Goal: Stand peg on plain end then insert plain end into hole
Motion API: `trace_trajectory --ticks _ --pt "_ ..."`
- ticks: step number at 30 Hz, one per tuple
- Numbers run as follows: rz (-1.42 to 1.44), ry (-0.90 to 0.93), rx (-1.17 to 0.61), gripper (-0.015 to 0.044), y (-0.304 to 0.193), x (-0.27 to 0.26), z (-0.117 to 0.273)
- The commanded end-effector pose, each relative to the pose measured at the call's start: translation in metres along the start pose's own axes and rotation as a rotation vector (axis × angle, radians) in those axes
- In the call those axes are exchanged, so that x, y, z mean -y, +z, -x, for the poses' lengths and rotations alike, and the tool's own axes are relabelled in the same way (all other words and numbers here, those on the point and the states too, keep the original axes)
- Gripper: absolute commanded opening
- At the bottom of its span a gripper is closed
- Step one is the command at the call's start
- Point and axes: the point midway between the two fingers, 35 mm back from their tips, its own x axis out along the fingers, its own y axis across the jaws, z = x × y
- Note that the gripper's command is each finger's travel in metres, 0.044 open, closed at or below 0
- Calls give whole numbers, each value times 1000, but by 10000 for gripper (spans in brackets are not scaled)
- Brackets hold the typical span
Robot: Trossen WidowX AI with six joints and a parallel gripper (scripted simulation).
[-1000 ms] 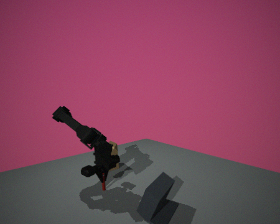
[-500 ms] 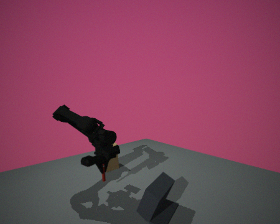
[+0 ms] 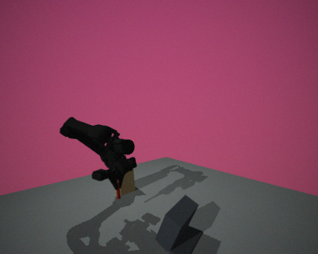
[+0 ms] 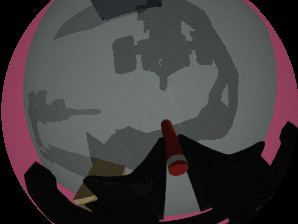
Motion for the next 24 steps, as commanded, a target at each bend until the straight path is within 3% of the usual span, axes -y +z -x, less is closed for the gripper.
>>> trace_trajectory --ticks 1,24 --pt "5 17 14 0 2 -4 -2" --pt "19 101 129 0 21 -21 -18"
